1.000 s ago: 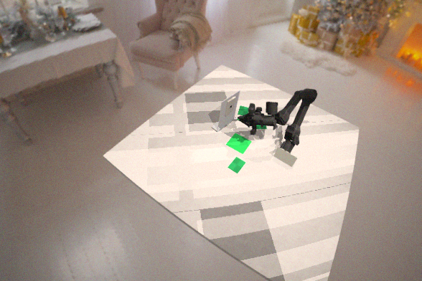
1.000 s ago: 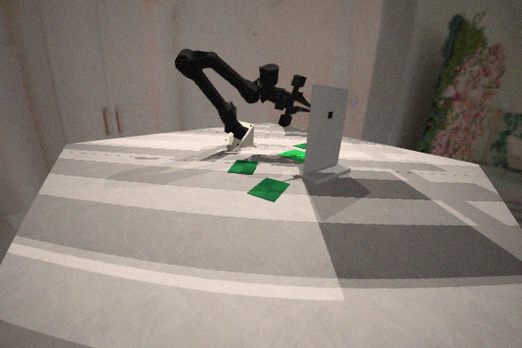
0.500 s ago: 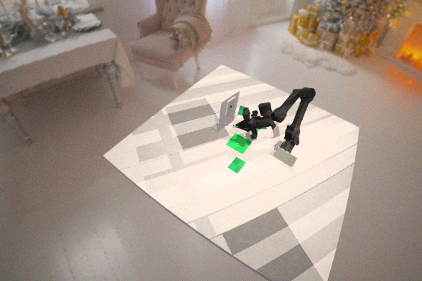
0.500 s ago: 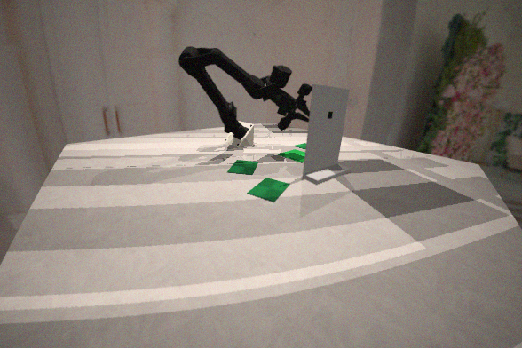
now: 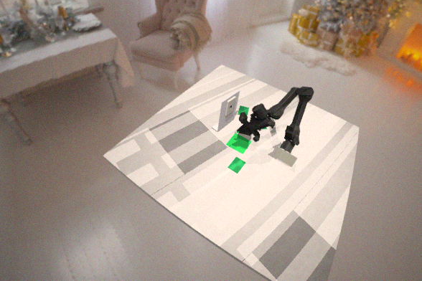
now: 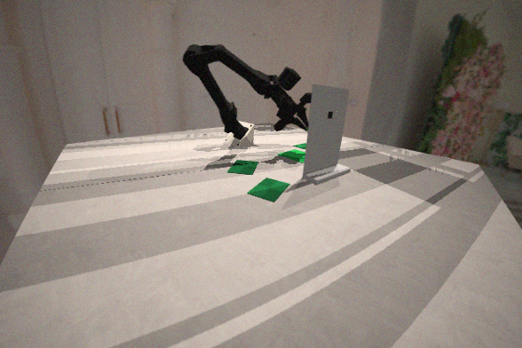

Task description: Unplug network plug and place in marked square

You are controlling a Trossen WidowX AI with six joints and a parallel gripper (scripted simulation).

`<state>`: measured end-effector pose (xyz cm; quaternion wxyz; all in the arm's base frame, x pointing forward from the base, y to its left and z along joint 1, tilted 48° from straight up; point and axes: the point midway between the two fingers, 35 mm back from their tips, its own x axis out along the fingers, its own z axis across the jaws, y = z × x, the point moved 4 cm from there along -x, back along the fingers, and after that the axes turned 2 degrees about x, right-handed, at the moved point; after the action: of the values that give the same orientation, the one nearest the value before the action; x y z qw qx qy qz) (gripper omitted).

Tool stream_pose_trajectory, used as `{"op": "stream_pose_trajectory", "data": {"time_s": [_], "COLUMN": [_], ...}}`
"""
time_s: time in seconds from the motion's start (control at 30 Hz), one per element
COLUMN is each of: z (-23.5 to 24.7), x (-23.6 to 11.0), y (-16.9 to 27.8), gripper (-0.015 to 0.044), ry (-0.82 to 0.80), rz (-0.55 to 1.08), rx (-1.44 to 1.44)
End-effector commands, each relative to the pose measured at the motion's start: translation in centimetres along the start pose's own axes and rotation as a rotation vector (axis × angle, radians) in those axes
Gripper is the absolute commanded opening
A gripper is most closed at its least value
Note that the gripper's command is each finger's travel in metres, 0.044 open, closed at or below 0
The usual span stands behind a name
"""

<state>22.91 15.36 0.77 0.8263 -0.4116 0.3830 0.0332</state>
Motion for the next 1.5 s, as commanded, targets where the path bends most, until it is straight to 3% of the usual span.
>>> {"op": "stream_pose_trajectory", "data": {"time_s": [0.0,0.37,1.47], "z": [-0.5,-1.7,-4.5], "x": [0.2,0.2,3.1], "y": [0.0,-0.4,-0.6], "gripper": [0.0000,0.0000,0.0000], "ry": [0.058,0.206,0.209], "rz": [-0.016,-0.058,-0.058], "rx": [-0.002,-0.009,-0.010]}}
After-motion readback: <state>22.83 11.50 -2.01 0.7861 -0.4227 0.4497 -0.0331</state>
